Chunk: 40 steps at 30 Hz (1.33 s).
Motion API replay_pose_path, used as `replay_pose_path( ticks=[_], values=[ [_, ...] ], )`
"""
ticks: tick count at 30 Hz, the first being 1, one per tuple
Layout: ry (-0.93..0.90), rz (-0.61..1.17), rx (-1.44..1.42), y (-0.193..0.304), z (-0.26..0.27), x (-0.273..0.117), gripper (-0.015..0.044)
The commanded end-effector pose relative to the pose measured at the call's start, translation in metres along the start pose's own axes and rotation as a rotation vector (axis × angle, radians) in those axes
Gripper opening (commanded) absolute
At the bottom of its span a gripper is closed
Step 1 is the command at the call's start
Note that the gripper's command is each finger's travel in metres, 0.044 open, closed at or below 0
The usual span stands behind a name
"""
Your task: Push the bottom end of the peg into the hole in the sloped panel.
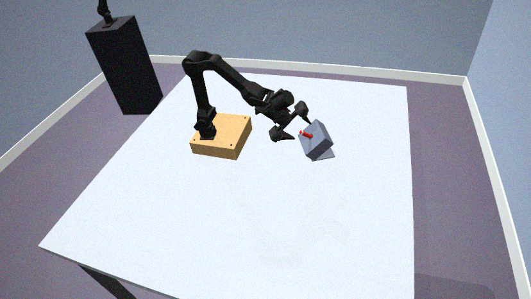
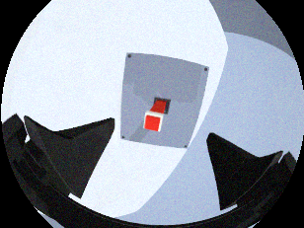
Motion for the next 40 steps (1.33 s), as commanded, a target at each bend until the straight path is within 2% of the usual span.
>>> replay_pose_path(
  ticks=[1,40],
  values=[
    [0.006,-0.003,-0.006,-0.001,-0.001,-0.007,0.044],
    [0.001,0.002,0.0,0.003,0.001,-0.061,0.044]
  ],
)
Point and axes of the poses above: the point midway between the two fingers, 35 mm back from their tips, its own x axis out along the fingers, its own z axis across the jaws, y = z × x, the point moved 5 cm from there along -x, back along the fingers, and after that the axes turned 5 degrees about -x, right-handed, at the moved point
